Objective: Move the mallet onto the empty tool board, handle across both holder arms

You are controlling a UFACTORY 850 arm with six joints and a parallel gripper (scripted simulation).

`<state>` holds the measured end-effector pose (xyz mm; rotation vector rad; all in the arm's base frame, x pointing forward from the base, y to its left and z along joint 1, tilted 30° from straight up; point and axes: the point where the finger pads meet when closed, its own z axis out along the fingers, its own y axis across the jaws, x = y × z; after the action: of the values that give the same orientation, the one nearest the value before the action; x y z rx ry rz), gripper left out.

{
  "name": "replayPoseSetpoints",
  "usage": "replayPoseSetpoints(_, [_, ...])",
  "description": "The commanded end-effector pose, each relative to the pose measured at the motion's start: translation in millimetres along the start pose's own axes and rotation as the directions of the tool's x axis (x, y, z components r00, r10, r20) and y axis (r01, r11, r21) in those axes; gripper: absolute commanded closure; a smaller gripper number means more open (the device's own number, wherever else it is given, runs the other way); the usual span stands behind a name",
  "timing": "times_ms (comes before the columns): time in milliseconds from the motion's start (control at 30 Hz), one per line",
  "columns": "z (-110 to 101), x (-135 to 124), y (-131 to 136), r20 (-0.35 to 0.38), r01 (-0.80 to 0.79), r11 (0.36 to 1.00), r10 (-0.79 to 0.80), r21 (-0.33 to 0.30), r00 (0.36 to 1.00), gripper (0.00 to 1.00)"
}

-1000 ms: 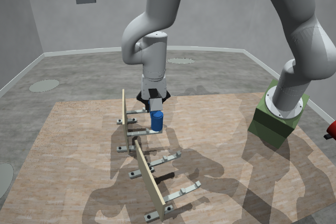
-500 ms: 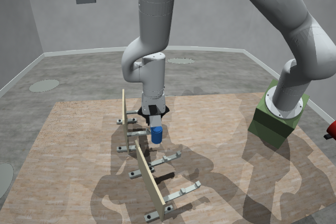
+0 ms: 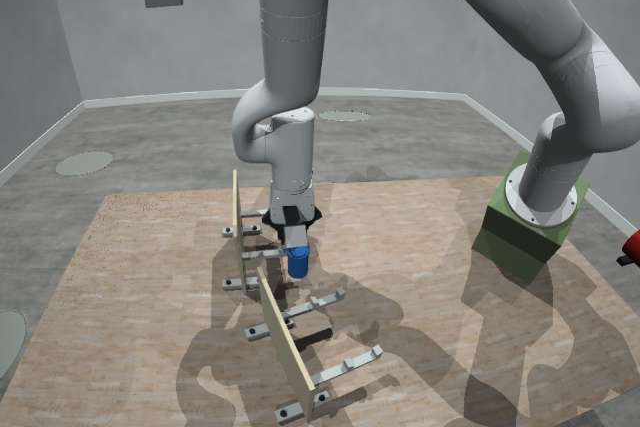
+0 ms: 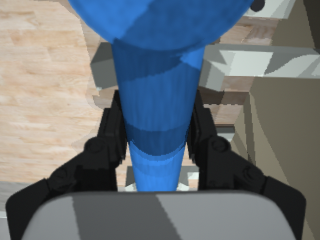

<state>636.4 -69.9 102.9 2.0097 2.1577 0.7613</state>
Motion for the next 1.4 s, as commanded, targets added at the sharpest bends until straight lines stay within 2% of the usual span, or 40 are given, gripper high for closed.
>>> replayPoseSetpoints(0, [0.7,-0.3,1.0,0.001,0.0,1.0,0.0,-0.002,1.0,1.0])
replayPoseSetpoints(333, [0.7,-0.3,1.0,0.001,0.0,1.0,0.0,-0.002,1.0,1.0])
replayPoseSetpoints(367, [0.7,-0.3,1.0,0.001,0.0,1.0,0.0,-0.002,1.0,0.0])
replayPoseSetpoints(1367, [0.7,-0.3,1.0,0.001,0.0,1.0,0.0,-0.002,1.0,0.0])
